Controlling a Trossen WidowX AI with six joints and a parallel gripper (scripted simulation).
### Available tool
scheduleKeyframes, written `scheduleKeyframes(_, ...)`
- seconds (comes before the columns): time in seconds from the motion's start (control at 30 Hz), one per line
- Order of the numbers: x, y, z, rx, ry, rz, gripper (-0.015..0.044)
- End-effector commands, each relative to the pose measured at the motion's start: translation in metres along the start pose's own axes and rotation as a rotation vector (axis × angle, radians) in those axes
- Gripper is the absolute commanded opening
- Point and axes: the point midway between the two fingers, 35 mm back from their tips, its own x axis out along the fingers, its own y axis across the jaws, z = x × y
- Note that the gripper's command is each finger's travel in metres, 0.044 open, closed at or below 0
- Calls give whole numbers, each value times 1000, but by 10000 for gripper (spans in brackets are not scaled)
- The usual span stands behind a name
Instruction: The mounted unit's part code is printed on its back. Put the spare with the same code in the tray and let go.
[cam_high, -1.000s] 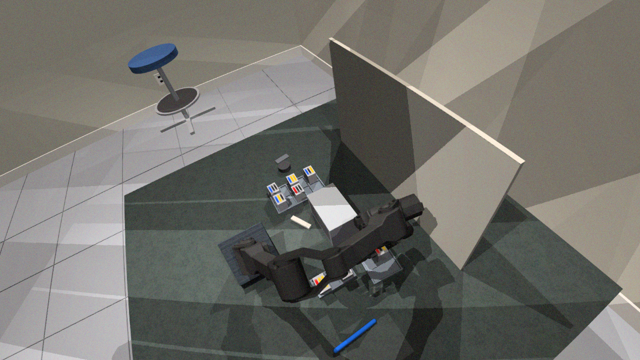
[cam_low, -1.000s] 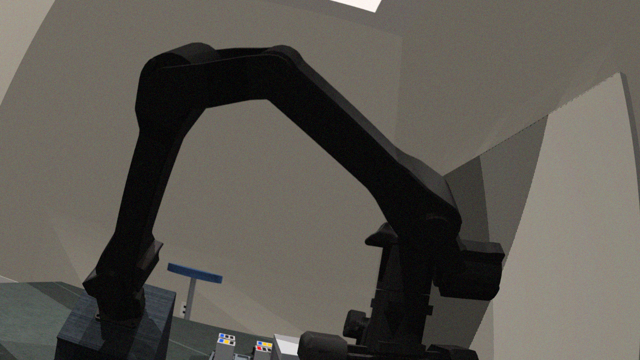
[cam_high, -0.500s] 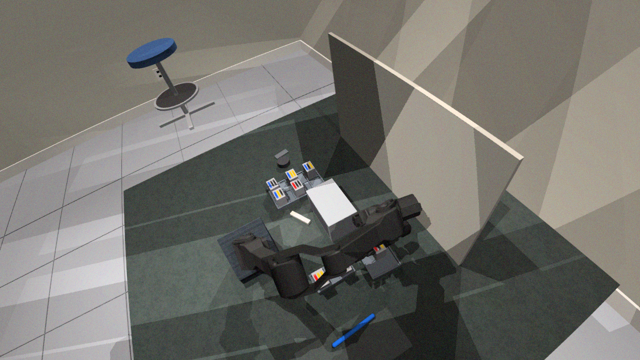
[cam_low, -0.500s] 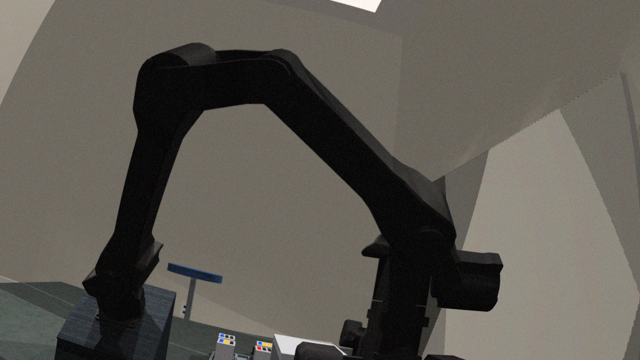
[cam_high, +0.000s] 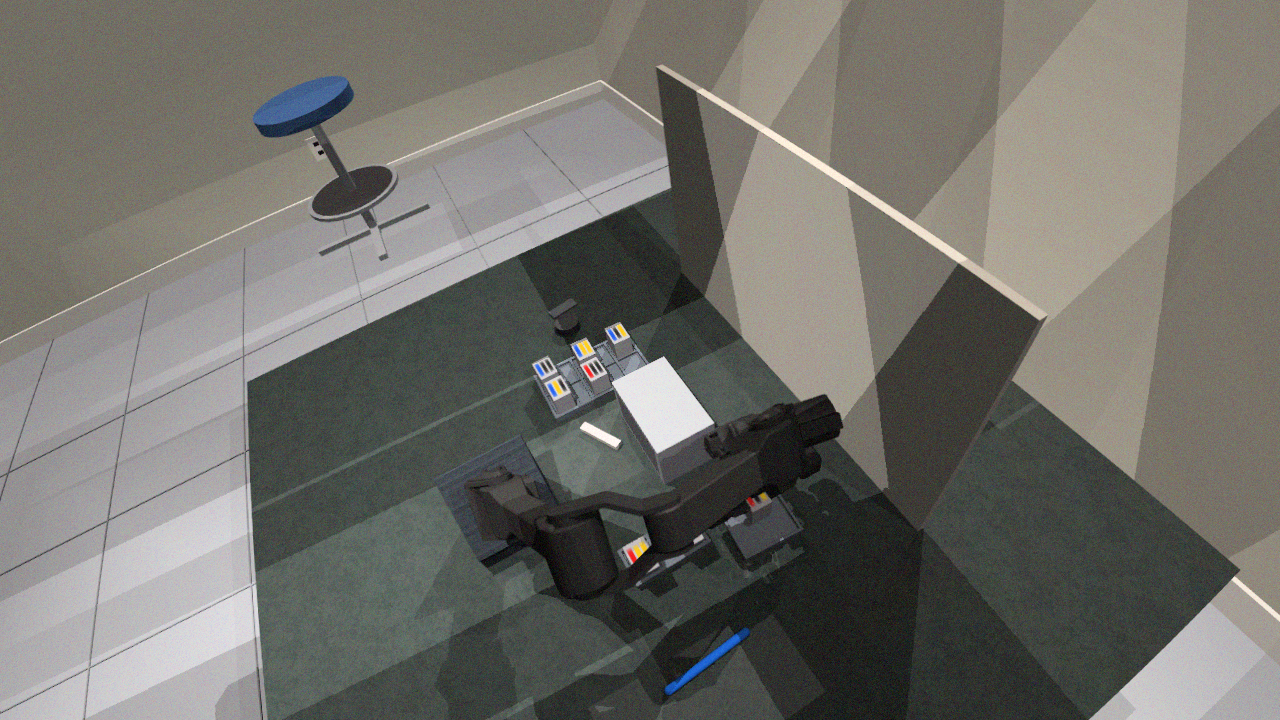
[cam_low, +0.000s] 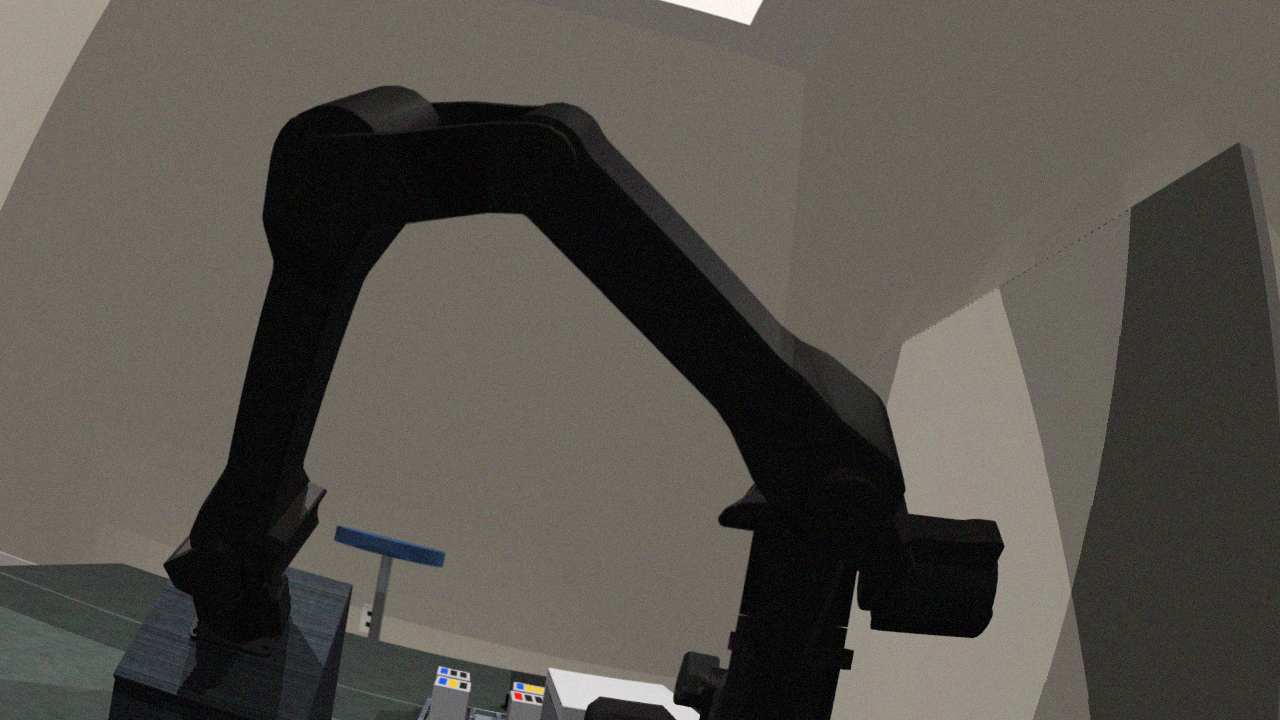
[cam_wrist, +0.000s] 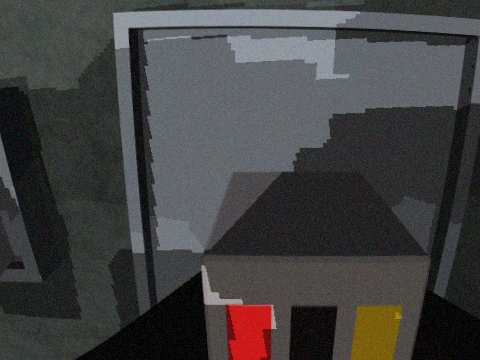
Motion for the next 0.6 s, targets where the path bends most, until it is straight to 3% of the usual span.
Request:
scheduleKeyframes(0.0, -1, 0, 0, -1, 0, -1, 184)
scheduleKeyframes(0.33, -4, -1, 1, -1, -1, -1, 440)
scheduleKeyframes(0.57, -103, 0, 2, -6, -9, -4, 440)
